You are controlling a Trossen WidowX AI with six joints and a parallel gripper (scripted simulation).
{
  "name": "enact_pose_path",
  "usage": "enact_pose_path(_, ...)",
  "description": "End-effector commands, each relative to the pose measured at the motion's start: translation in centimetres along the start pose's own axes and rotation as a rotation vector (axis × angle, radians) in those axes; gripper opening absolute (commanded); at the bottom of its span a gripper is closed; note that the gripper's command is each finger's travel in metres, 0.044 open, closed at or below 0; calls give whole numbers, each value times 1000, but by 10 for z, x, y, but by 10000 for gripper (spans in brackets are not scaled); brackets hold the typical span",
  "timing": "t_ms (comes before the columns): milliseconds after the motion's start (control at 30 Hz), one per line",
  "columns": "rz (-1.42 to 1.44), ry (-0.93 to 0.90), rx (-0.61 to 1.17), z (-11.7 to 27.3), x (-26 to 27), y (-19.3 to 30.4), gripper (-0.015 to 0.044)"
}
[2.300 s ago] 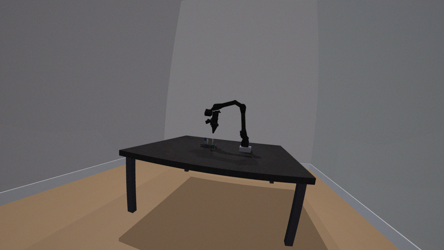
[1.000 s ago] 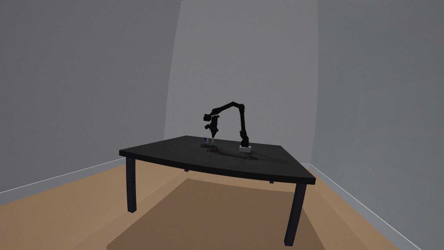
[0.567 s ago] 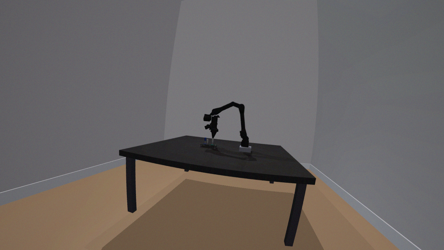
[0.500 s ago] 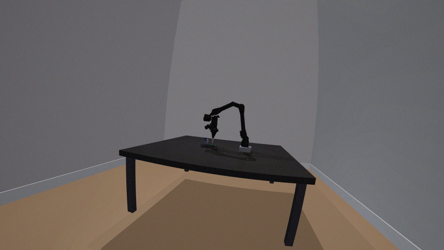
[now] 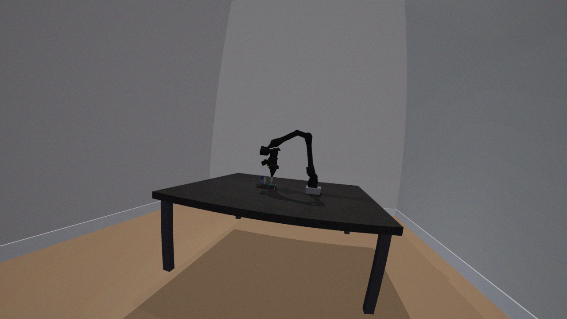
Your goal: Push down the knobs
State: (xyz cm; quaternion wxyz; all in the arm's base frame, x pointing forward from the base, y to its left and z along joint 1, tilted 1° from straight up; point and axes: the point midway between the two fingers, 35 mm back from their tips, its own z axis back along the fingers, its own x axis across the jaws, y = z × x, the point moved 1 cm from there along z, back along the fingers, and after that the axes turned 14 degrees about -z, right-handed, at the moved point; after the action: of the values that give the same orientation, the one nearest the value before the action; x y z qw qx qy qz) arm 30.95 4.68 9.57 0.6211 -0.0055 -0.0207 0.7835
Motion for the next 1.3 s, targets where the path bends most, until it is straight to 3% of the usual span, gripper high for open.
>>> enact_pose_path(0,3,3,4,-3,0,0,0)
enact_pose_path(1267,3,3,4,-10,0,0,0)
